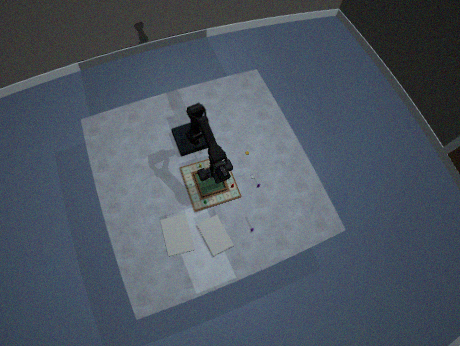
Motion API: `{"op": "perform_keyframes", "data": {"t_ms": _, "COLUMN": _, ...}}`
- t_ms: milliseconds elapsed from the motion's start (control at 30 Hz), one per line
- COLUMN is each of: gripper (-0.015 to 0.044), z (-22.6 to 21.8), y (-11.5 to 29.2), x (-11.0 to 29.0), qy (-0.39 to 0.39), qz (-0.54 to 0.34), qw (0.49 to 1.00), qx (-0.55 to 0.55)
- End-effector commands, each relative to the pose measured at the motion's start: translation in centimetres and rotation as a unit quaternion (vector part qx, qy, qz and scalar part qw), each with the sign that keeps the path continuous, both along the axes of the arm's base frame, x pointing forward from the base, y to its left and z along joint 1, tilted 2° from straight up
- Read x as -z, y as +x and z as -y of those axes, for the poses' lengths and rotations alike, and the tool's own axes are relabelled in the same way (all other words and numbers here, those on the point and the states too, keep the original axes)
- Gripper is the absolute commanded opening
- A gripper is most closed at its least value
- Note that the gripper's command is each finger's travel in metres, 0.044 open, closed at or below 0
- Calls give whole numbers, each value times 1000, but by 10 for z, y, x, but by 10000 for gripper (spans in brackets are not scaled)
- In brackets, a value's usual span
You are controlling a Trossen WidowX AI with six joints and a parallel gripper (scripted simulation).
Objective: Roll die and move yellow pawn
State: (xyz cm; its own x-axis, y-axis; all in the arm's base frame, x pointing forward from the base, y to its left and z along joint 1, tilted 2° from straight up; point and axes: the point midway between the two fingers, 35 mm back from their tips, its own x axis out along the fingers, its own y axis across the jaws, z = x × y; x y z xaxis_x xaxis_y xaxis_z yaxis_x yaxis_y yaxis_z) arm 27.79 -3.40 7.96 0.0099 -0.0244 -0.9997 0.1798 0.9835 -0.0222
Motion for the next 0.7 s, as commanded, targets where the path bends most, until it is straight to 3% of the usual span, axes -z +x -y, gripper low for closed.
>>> {"op": "perform_keyframes", "data": {"t_ms": 0, "gripper": 0, "z": 18, "y": -9, "x": 4, "qy": -2, "qz": -1, "qw": 1000, "qx": 10}}
{"op": "perform_keyframes", "data": {"t_ms": 167, "gripper": 0, "z": 19, "y": -9, "x": 5, "qy": -5, "qz": 10, "qw": 1000, "qx": 10}}
{"op": "perform_keyframes", "data": {"t_ms": 667, "gripper": 0, "z": 18, "y": -1, "x": 12, "qy": -53, "qz": 254, "qw": 966, "qx": 2}}
